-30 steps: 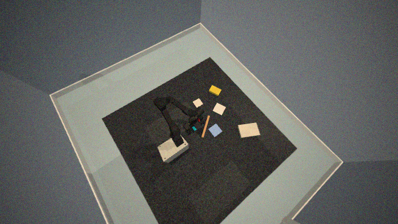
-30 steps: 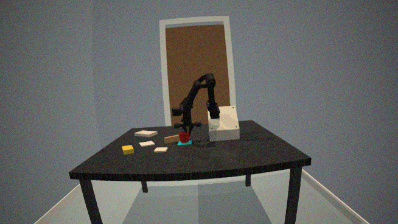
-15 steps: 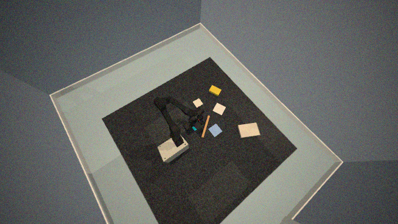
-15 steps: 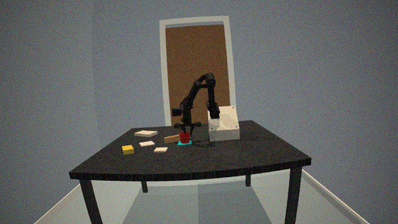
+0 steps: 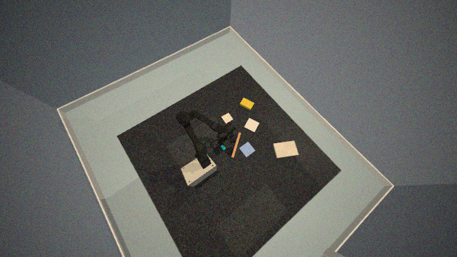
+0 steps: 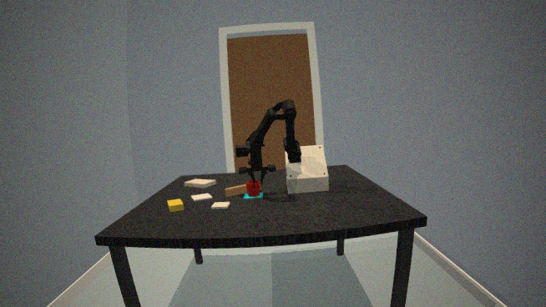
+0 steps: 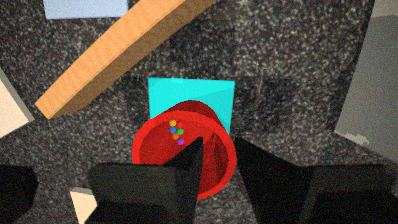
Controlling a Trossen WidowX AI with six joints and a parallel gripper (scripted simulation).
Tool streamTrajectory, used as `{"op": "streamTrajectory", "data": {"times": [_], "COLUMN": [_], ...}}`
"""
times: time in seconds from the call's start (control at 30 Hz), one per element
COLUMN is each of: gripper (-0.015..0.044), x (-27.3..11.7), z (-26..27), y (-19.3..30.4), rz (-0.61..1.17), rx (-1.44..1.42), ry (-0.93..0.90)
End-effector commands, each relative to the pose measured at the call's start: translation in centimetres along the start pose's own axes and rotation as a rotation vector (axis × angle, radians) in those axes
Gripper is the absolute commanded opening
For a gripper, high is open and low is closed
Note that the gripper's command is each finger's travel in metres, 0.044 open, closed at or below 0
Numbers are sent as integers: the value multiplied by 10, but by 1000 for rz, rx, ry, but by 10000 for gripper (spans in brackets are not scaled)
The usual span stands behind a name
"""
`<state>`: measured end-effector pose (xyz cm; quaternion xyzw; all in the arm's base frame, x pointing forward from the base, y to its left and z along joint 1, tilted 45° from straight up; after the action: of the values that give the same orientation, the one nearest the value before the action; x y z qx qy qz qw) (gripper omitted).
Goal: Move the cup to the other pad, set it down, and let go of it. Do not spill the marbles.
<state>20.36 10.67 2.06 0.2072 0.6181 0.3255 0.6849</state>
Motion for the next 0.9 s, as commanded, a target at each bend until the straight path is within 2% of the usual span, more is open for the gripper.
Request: {"op": "streamTrajectory", "data": {"times": [0.0, 0.87], "gripper": [128, 128], "x": [-5, -30], "z": [1, 2], "y": [1, -3], "rz": [0, -1], "rx": [-8, -3], "ry": [-5, 0]}}
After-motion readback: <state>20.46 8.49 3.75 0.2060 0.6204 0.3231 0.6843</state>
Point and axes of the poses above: the point midway between the two fingers, 35 mm back from their tips, its own x axis out along the fingers, its own z axis across the jaws, y = z × x, the point moved 2 cm from there along -x, back along the fingers, and after that the axes turned 7 degrees about -x, right-handed, at the moved point
